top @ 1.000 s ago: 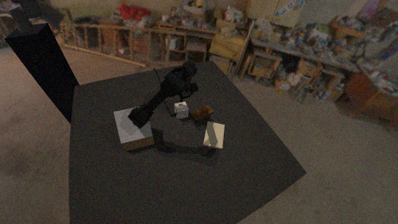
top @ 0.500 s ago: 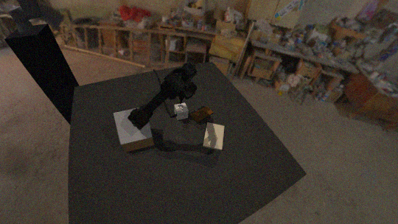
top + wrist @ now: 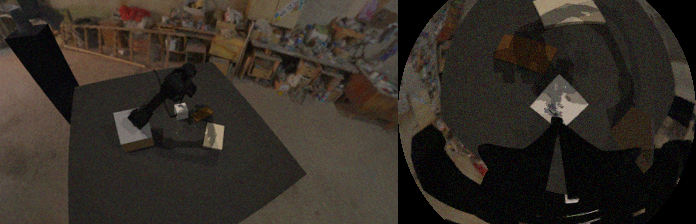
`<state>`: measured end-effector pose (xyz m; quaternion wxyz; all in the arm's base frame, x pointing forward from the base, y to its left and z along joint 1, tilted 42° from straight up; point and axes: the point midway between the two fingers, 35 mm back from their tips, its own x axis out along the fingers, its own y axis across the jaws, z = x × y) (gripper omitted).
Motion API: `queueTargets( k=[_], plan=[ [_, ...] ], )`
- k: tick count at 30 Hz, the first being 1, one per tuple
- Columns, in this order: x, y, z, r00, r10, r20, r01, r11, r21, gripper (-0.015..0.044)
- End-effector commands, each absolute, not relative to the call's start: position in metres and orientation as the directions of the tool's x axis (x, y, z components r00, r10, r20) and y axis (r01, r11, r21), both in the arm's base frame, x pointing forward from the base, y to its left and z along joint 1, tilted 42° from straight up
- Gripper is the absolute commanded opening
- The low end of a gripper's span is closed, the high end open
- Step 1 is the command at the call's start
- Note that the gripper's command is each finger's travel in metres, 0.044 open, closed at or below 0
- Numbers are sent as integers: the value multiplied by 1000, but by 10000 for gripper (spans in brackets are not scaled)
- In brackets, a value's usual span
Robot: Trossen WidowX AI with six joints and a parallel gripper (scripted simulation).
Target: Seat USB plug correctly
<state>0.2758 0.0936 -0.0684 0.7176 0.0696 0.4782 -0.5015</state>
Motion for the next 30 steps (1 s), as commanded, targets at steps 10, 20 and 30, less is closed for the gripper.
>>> queueTargets(
  k=[10, 20, 30],
  plan=[
    [276, 94, -69, 40, -652, -757, 530, 656, -537, 0],
    [276, 94, -69, 40, -652, -757, 293, 732, -615, 0],
    [276, 94, -69, 40, -652, -757, 36, 758, -651, 0]
  ],
)
